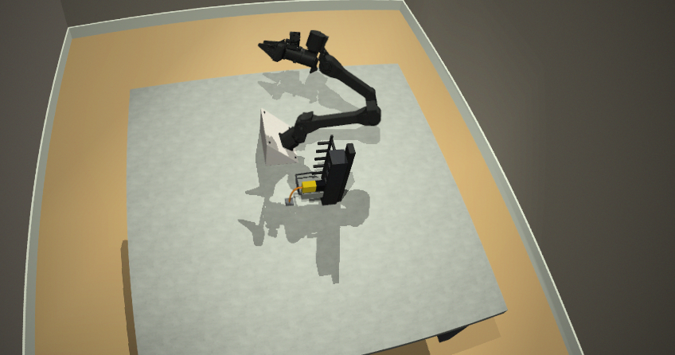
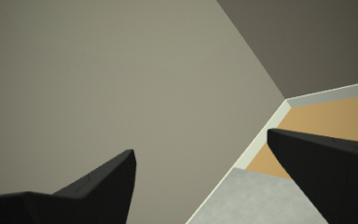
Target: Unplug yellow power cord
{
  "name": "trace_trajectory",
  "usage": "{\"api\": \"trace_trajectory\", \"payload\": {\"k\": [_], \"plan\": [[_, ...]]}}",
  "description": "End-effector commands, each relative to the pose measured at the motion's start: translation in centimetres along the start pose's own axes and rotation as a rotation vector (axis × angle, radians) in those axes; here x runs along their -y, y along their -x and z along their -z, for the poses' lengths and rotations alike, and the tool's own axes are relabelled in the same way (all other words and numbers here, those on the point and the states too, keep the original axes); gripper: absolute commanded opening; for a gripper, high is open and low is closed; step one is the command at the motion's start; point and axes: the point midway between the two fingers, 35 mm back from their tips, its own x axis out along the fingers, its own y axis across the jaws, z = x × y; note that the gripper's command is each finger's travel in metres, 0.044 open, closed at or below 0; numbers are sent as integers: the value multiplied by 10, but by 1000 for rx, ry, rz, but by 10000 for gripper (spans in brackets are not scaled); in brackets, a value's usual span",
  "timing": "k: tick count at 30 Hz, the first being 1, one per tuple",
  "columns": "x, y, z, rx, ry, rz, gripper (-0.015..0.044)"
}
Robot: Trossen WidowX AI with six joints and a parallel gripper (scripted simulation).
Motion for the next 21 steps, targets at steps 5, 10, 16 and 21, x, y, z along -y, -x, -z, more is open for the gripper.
{"api": "trace_trajectory", "payload": {"k": [5,10,16,21], "plan": [[-51,-9,34,-178,31,-140,269],[-117,-3,91,-447,90,-295,160],[-179,33,168,-796,192,-405,160],[-208,80,231,-1085,304,-415,160]]}}
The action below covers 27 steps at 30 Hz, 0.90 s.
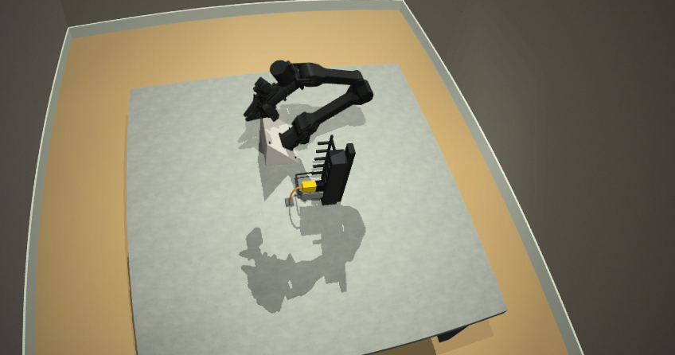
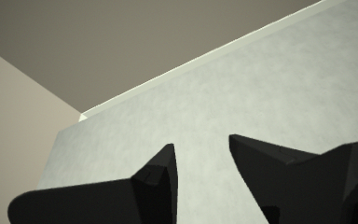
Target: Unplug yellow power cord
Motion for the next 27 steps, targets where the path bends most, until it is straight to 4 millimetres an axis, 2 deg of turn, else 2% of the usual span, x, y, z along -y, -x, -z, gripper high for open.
{"api": "trace_trajectory", "payload": {"k": [1,7,12,14,16,27], "plan": [[-41,-23,57,-267,44,2,160],[-78,-37,151,-637,100,120,160],[-91,-32,226,-884,121,301,160],[-92,-28,249,-951,119,376,160],[-92,-26,256,-972,116,404,160],[-92,-25,256,-972,116,404,160]]}}
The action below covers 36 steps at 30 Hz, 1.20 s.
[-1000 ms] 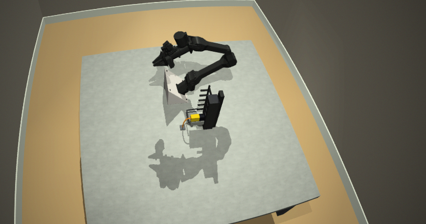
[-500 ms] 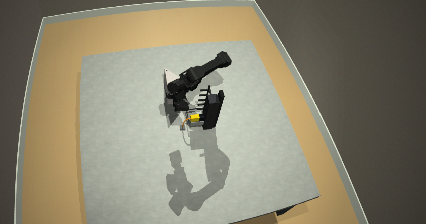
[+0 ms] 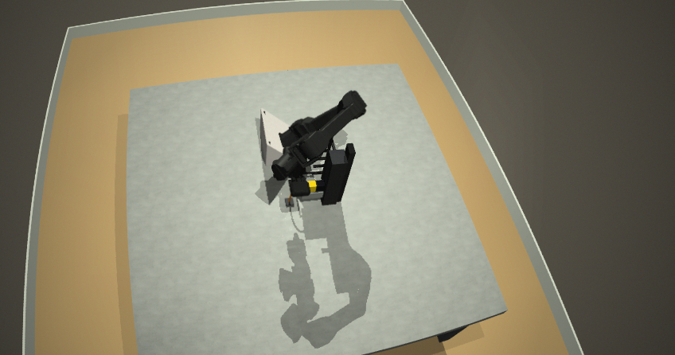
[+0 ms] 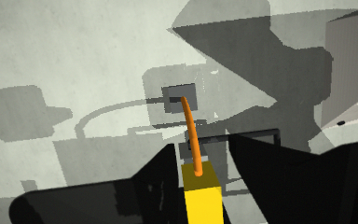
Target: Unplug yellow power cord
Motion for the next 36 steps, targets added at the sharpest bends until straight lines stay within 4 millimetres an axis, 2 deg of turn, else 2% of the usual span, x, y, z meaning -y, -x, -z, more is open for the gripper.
{"api": "trace_trajectory", "payload": {"k": [1,24,36], "plan": [[-1,-1,5,-9,-4,1,160],[-2,0,42,-11,-4,2,160],[-2,-8,43,-12,-4,1,160]]}}
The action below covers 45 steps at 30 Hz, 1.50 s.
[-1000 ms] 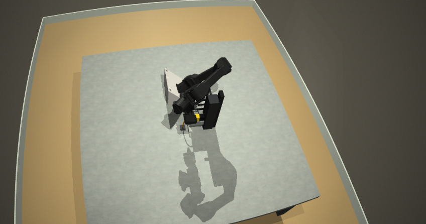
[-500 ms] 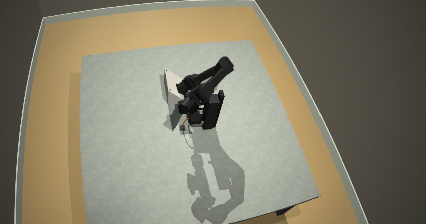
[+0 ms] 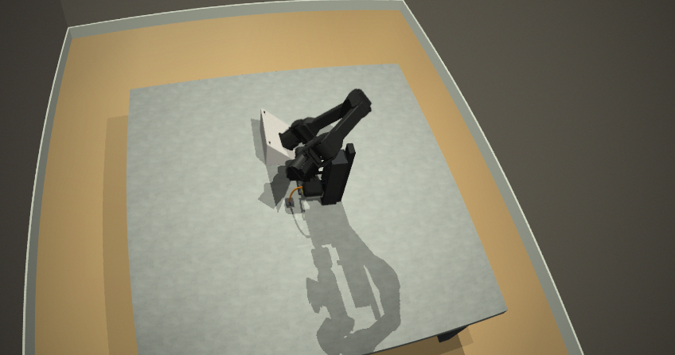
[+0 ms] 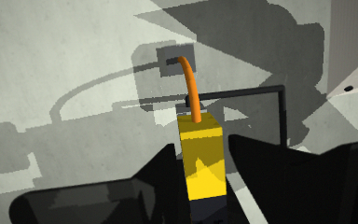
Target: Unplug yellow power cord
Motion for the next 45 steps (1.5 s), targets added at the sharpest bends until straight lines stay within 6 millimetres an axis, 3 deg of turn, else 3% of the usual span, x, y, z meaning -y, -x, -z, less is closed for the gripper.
{"api": "trace_trajectory", "payload": {"k": [1,6,10,18,45], "plan": [[0,-7,1,-6,-3,-1,160],[0,-9,1,-6,-3,-1,160],[0,-7,1,-1,0,2,55],[0,-7,1,-1,0,2,2],[-1,-4,-39,1,-2,0,0]]}}
